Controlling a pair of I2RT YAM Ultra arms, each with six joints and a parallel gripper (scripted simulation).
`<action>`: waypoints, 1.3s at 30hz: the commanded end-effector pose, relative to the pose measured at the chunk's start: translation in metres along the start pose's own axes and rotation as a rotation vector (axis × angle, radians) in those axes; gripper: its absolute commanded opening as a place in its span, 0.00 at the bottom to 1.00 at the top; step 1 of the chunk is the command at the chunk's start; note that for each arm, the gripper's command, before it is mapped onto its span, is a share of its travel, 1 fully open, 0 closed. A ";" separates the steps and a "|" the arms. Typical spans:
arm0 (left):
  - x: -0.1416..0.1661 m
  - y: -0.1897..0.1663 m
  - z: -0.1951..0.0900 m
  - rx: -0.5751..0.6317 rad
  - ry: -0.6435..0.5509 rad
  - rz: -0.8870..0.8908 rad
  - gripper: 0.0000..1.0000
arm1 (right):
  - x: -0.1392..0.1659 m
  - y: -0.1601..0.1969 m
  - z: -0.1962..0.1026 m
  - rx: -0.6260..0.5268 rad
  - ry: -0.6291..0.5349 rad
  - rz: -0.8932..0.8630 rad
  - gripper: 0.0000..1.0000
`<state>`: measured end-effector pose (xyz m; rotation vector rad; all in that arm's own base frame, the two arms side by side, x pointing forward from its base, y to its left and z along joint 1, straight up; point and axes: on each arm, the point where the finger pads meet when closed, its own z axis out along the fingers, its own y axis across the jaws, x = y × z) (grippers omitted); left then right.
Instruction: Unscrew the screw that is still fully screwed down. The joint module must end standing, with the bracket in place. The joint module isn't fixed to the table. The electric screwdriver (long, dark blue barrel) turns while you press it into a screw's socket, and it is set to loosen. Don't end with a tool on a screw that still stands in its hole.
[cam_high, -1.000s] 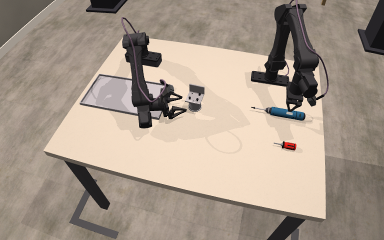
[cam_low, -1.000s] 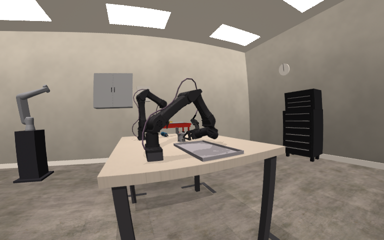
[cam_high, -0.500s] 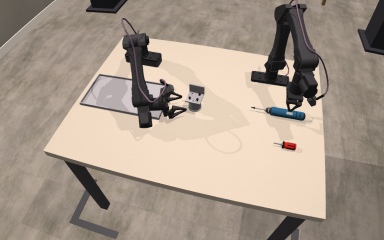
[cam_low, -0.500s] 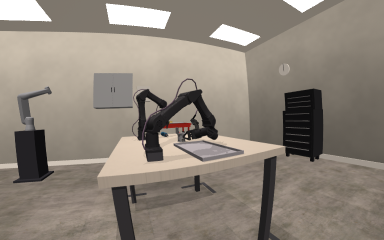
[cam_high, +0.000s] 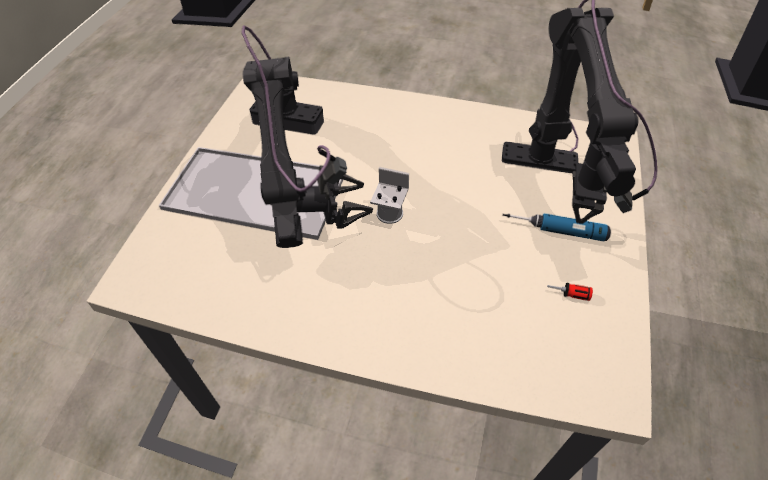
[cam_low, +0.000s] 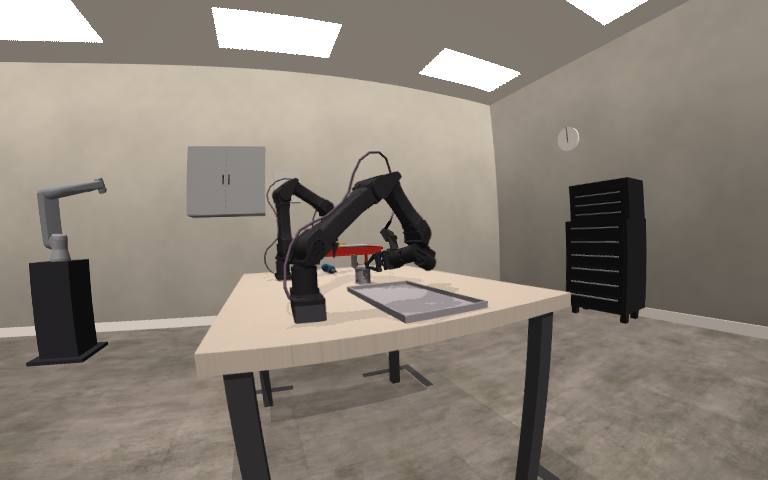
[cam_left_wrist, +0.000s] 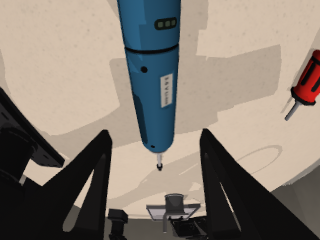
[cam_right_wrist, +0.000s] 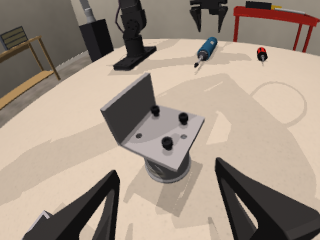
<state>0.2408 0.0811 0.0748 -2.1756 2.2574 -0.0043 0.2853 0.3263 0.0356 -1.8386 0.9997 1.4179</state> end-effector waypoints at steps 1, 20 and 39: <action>0.000 0.000 -0.003 0.002 -0.001 -0.002 0.65 | -0.006 -0.004 0.001 -0.004 -0.015 -0.002 0.86; 0.000 0.000 -0.003 0.002 -0.001 -0.002 0.65 | -0.036 -0.004 -0.006 -0.004 -0.015 -0.002 0.86; 0.000 0.000 -0.003 0.002 -0.001 -0.002 0.65 | -0.077 -0.004 -0.017 0.002 -0.012 -0.026 0.86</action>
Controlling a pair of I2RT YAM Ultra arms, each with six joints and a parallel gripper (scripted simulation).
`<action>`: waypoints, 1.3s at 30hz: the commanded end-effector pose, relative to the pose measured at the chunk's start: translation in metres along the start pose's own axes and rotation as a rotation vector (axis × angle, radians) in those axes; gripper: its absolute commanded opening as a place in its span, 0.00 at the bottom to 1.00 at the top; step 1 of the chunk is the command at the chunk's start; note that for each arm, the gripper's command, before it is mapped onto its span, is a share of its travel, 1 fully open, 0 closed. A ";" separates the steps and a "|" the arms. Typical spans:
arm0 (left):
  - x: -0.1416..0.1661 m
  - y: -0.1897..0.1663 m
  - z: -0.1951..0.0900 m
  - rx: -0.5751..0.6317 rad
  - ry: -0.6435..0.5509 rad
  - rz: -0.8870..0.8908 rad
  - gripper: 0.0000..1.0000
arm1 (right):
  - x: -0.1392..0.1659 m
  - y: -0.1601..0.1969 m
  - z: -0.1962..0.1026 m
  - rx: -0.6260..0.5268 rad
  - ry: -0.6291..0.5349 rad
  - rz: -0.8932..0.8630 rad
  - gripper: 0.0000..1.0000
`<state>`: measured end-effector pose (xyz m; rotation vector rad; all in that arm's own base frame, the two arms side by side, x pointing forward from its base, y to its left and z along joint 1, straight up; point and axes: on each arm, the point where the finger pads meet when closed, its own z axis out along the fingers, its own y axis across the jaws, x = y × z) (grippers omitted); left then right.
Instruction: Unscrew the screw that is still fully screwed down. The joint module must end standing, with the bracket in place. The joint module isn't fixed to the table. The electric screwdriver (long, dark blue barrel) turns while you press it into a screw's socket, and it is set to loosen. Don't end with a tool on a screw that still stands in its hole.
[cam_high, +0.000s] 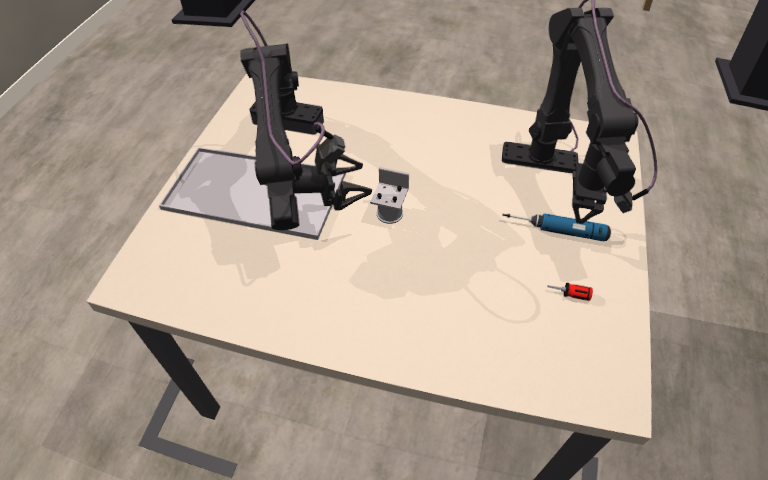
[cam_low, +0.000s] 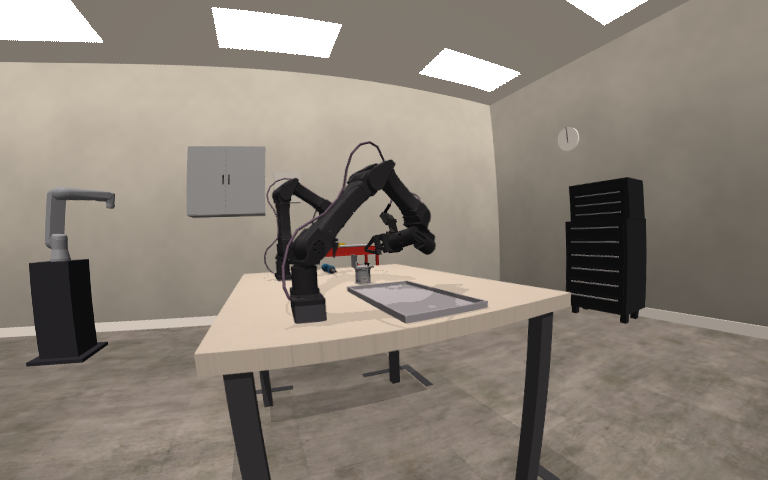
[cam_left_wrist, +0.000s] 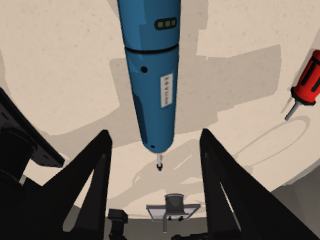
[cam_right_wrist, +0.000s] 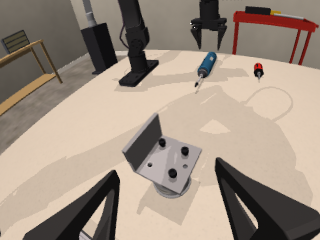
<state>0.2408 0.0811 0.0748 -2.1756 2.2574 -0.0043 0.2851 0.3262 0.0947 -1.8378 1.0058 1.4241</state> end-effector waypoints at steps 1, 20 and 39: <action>0.000 0.000 -0.003 0.002 -0.001 -0.002 0.65 | -0.026 -0.004 -0.004 0.007 -0.010 -0.044 0.86; 0.000 0.000 -0.003 0.002 -0.001 -0.002 0.65 | -0.053 -0.002 -0.010 0.006 -0.010 -0.042 0.86; 0.000 0.000 -0.003 0.002 -0.001 -0.002 0.65 | -0.040 0.007 -0.019 -0.003 0.069 0.105 0.86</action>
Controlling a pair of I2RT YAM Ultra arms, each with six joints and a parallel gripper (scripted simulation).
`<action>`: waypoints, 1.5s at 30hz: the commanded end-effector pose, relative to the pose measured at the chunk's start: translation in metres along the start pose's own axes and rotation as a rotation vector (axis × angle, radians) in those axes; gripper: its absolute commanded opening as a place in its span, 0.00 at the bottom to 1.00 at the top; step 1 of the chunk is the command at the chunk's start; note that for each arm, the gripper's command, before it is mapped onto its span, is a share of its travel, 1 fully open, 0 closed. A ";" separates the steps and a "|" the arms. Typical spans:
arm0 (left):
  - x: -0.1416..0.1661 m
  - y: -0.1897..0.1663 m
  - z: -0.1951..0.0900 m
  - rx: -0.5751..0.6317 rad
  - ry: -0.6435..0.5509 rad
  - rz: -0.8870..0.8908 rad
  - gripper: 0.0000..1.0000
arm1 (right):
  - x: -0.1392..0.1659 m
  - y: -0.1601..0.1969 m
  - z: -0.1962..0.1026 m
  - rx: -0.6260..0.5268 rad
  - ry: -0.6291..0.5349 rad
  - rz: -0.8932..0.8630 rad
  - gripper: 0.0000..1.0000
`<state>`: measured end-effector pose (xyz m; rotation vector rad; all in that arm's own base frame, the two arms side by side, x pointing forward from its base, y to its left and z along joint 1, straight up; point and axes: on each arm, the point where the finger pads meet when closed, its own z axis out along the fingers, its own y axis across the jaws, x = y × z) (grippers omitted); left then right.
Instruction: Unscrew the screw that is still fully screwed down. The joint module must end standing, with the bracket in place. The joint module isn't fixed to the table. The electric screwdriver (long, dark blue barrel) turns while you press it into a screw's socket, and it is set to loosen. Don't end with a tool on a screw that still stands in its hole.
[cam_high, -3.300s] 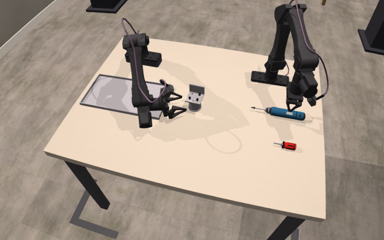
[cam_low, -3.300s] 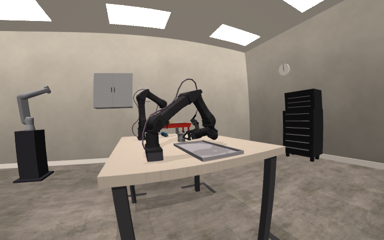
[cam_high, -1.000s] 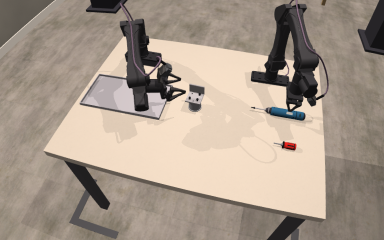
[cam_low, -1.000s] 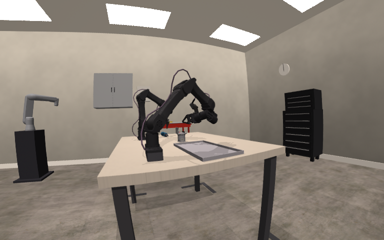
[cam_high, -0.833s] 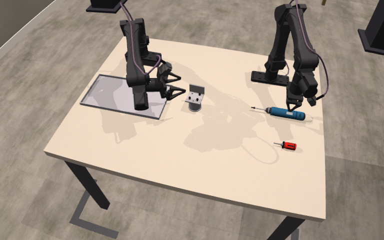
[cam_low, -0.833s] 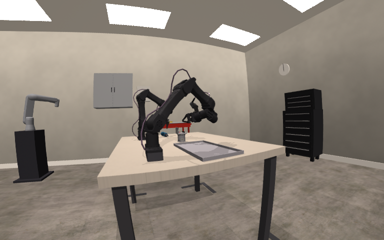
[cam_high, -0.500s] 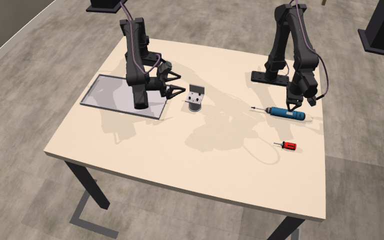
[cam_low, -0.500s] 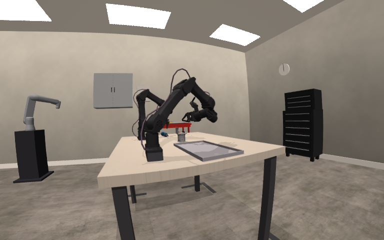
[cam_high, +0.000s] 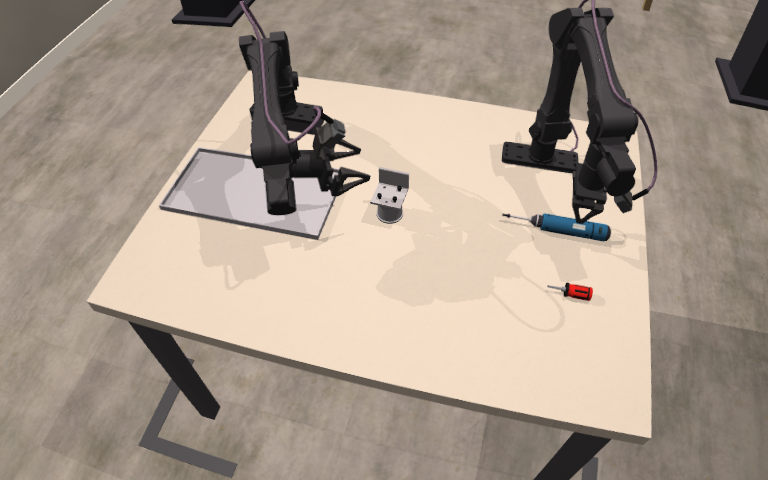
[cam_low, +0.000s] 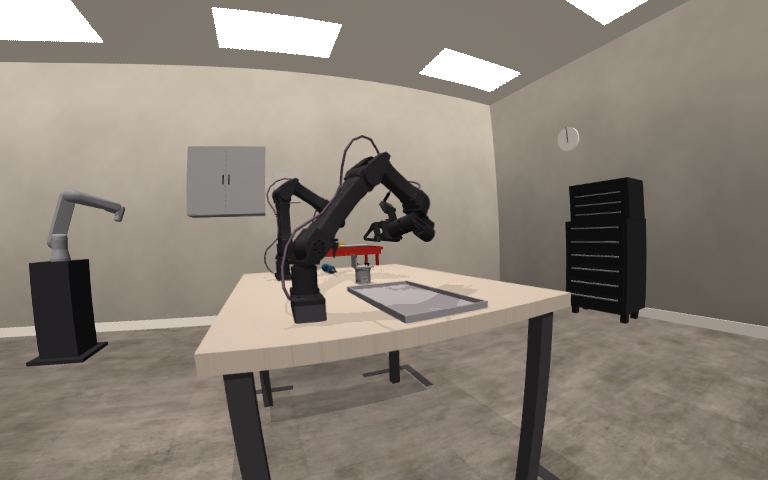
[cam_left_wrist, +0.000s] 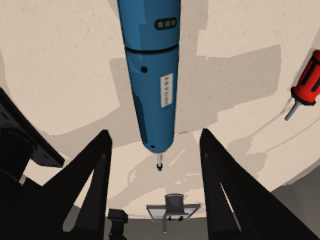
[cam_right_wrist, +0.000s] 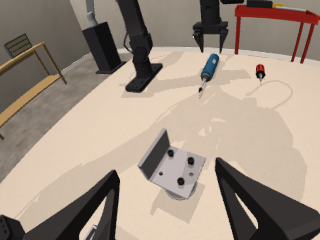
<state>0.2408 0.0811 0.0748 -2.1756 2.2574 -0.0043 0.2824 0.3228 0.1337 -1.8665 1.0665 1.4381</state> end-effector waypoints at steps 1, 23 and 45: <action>0.000 0.000 -0.003 0.002 -0.001 -0.002 0.65 | -0.001 0.005 -0.009 0.011 0.044 0.076 0.86; 0.000 0.000 -0.003 0.002 -0.001 -0.002 0.65 | 0.015 0.020 -0.019 0.006 0.230 0.397 0.86; 0.000 0.000 -0.003 0.002 -0.001 -0.002 0.65 | 0.027 0.028 -0.031 0.052 0.362 0.619 0.86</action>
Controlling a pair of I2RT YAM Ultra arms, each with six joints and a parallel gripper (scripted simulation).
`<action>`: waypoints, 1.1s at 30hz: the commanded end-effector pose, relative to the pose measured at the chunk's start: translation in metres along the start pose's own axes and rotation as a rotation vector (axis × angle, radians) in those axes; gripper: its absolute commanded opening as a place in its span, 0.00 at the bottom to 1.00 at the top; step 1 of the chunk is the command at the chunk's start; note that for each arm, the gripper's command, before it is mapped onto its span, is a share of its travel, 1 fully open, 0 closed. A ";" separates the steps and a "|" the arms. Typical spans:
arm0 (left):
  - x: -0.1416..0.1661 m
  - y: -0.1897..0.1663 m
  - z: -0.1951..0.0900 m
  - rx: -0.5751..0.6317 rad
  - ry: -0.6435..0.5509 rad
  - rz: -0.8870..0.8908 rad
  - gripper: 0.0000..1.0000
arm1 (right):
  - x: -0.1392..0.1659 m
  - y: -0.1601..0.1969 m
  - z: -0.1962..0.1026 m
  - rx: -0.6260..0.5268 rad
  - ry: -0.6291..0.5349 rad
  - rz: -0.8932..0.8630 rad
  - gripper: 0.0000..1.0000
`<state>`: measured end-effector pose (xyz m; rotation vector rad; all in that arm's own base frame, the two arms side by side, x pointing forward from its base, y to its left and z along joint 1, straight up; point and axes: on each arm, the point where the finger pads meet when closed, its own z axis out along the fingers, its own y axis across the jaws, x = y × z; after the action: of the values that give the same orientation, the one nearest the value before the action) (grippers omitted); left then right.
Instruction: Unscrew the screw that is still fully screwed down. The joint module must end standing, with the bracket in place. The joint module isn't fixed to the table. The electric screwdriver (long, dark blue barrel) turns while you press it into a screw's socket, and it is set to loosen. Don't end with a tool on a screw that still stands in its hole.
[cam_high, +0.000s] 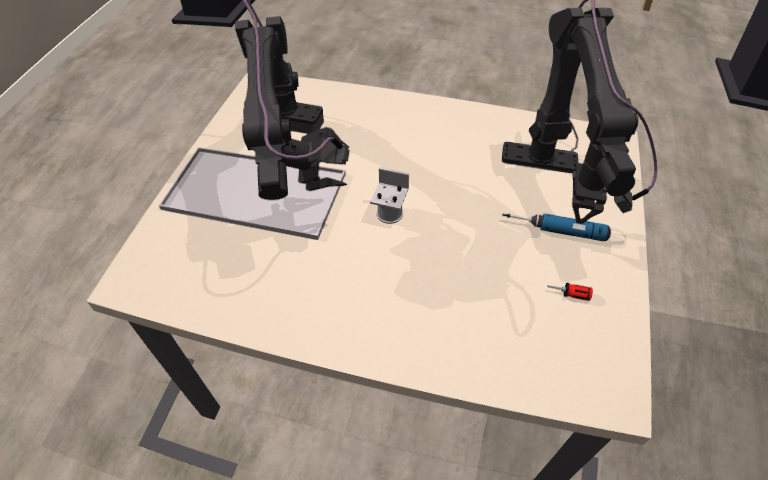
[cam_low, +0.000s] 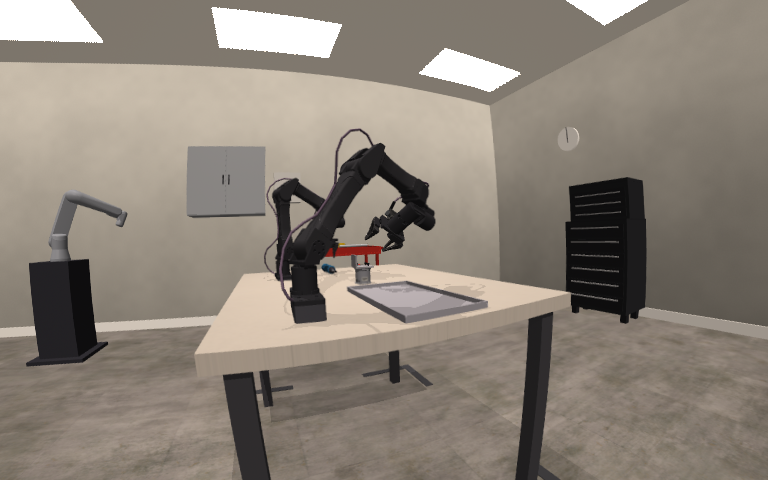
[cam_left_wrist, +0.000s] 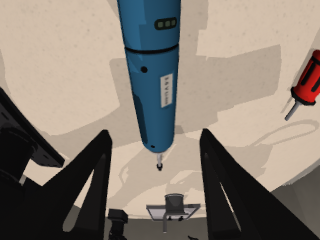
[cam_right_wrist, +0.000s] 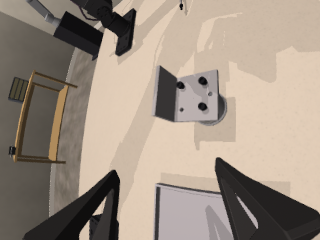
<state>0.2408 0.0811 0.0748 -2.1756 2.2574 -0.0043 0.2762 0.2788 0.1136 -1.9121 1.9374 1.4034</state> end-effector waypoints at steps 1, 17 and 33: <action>0.000 0.000 -0.003 0.002 -0.001 -0.002 0.65 | 0.001 0.002 -0.007 0.030 0.009 0.042 0.86; 0.000 0.000 -0.003 0.002 -0.001 -0.002 0.65 | 0.018 -0.001 -0.014 0.093 0.109 0.261 0.86; 0.000 0.000 -0.003 0.002 -0.001 -0.002 0.65 | 0.035 -0.001 -0.028 0.196 0.197 0.495 0.86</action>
<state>0.2408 0.0811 0.0748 -2.1756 2.2574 -0.0043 0.2805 0.2395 0.1042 -1.6486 2.6250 1.1157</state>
